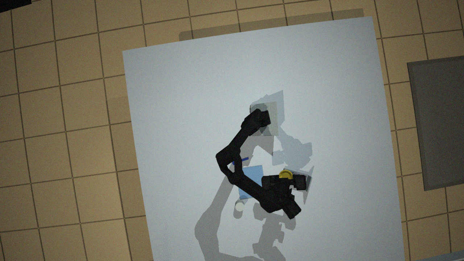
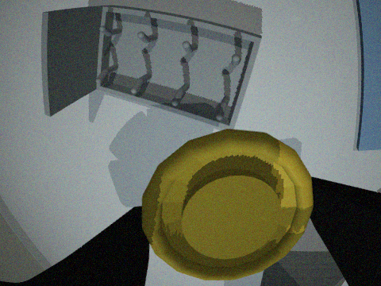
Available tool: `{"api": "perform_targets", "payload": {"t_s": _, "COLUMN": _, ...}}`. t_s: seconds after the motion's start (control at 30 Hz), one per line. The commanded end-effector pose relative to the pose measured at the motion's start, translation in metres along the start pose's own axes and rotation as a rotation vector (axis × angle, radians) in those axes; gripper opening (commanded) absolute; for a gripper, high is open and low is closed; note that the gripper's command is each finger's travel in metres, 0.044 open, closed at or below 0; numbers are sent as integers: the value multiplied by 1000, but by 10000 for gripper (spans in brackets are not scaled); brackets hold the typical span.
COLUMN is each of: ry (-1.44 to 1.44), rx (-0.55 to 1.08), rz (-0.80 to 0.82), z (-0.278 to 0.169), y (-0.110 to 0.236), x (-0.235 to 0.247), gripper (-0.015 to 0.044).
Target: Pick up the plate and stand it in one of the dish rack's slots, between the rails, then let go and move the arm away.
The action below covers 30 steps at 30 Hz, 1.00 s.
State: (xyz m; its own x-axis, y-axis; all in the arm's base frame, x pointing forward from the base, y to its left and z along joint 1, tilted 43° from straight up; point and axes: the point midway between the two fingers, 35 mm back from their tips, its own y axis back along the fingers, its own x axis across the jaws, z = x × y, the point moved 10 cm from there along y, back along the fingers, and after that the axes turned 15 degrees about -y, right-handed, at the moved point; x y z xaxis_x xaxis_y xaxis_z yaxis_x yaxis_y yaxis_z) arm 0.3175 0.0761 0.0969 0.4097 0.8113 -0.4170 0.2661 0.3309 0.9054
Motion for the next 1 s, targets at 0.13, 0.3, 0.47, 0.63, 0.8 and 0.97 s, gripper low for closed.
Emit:
{"api": "perform_targets", "payload": {"t_s": 0.13, "ry": 146, "rx": 53, "rz": 138, "z": 8, "y": -18, "x": -15, "gripper": 0}}
{"api": "perform_targets", "payload": {"t_s": 0.3, "ry": 239, "rx": 65, "rz": 229, "z": 13, "y": -30, "x": -24, "gripper": 0}}
{"api": "perform_targets", "payload": {"t_s": 0.47, "ry": 332, "rx": 59, "rz": 323, "z": 17, "y": -42, "x": -33, "gripper": 0}}
{"api": "perform_targets", "payload": {"t_s": 0.63, "ry": 424, "rx": 36, "rz": 416, "z": 20, "y": -53, "x": -43, "gripper": 0}}
{"api": "perform_targets", "payload": {"t_s": 0.8, "ry": 516, "rx": -6, "rz": 507, "z": 23, "y": -64, "x": -53, "gripper": 0}}
{"api": "perform_targets", "payload": {"t_s": 0.97, "ry": 606, "rx": -65, "rz": 592, "z": 24, "y": -74, "x": -62, "gripper": 0}}
